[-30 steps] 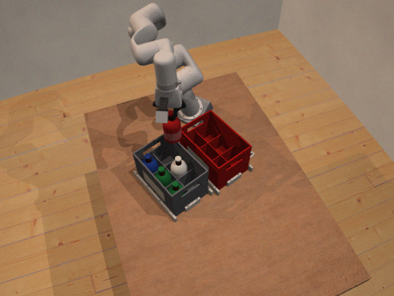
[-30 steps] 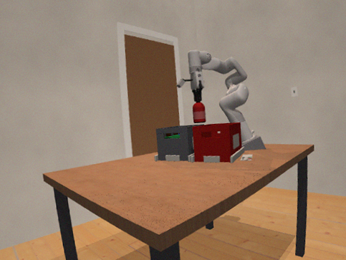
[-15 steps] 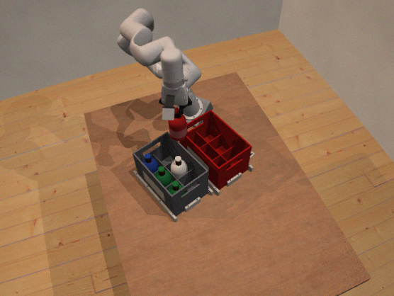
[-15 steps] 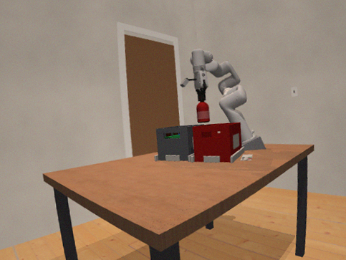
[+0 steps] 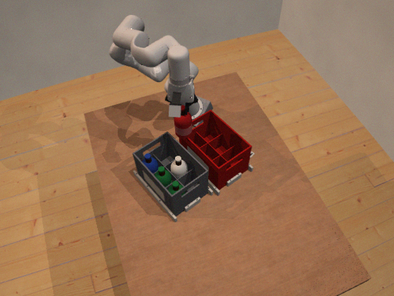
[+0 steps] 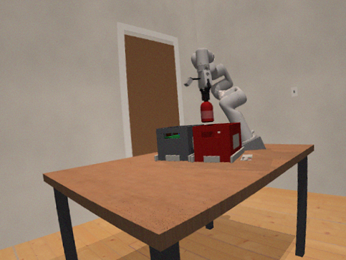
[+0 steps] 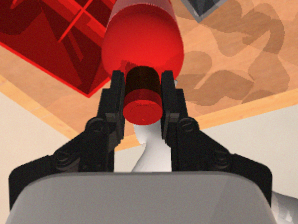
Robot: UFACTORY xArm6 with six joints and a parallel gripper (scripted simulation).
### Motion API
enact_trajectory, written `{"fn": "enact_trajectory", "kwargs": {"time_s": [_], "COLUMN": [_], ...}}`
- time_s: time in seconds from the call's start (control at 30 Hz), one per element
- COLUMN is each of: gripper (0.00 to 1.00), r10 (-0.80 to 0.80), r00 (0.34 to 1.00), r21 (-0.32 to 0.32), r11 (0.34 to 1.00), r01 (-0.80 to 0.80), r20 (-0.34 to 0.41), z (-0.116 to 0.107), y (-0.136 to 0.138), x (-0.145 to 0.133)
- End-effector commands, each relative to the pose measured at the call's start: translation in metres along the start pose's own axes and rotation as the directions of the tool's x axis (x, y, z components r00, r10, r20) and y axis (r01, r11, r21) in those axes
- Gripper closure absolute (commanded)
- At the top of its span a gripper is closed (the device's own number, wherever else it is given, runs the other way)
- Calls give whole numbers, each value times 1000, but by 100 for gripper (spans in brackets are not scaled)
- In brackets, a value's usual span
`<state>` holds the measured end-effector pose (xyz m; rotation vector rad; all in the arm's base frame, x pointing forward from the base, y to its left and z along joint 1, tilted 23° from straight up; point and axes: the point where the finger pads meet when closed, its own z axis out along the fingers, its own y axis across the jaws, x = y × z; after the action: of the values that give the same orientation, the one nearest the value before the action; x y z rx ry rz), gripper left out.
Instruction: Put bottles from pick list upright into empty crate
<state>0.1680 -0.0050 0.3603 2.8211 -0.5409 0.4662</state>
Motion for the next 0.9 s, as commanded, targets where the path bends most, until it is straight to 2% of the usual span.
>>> {"fn": "enact_trajectory", "kwargs": {"time_s": [0.0,0.87], "gripper": [100,100], "r10": [1,1], "r00": [1000,1000], "r21": [0,0], "r11": [1000,1000], "r01": [-1,-1], "r20": [-3,-3], "z": [-1,-1], "y": [-7,-42], "x": [-5,-30]}}
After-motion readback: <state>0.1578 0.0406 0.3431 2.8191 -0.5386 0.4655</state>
